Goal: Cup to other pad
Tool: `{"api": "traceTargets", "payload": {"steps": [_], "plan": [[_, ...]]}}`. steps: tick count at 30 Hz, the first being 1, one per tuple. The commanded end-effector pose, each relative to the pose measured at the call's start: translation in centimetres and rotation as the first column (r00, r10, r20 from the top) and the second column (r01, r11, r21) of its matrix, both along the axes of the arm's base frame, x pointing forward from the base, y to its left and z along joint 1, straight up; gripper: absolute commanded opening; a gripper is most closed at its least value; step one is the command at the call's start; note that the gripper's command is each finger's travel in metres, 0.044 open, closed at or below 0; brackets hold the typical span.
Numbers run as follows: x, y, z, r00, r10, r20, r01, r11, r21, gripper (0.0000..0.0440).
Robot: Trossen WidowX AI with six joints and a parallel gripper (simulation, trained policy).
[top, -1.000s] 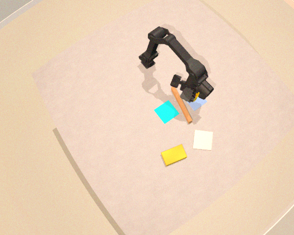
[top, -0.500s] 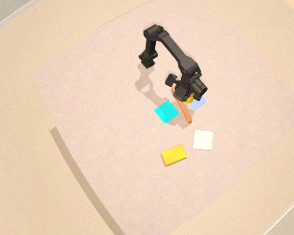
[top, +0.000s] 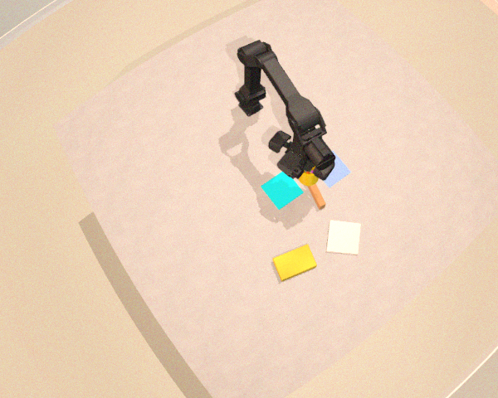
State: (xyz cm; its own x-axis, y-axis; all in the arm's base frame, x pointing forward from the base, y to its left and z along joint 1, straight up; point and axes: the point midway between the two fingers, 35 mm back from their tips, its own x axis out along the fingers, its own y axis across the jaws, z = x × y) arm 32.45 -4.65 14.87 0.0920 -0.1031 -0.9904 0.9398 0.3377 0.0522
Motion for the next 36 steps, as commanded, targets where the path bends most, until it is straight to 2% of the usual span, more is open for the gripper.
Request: {"api": "traceTargets", "payload": {"steps": [1,17,36], "plan": [[-0.2,-1.3,-0.3,1.000,-0.022,0.013,0.022,1.000,-0.008,0.0000],[-0.9,-4.4,-2.5,0.994,-0.098,0.055,0.099,0.995,-0.016,0.0000],[-3.0,-5.1,-6.9,0.989,-0.143,0.048,0.144,0.989,-0.014,0.0011]]}}
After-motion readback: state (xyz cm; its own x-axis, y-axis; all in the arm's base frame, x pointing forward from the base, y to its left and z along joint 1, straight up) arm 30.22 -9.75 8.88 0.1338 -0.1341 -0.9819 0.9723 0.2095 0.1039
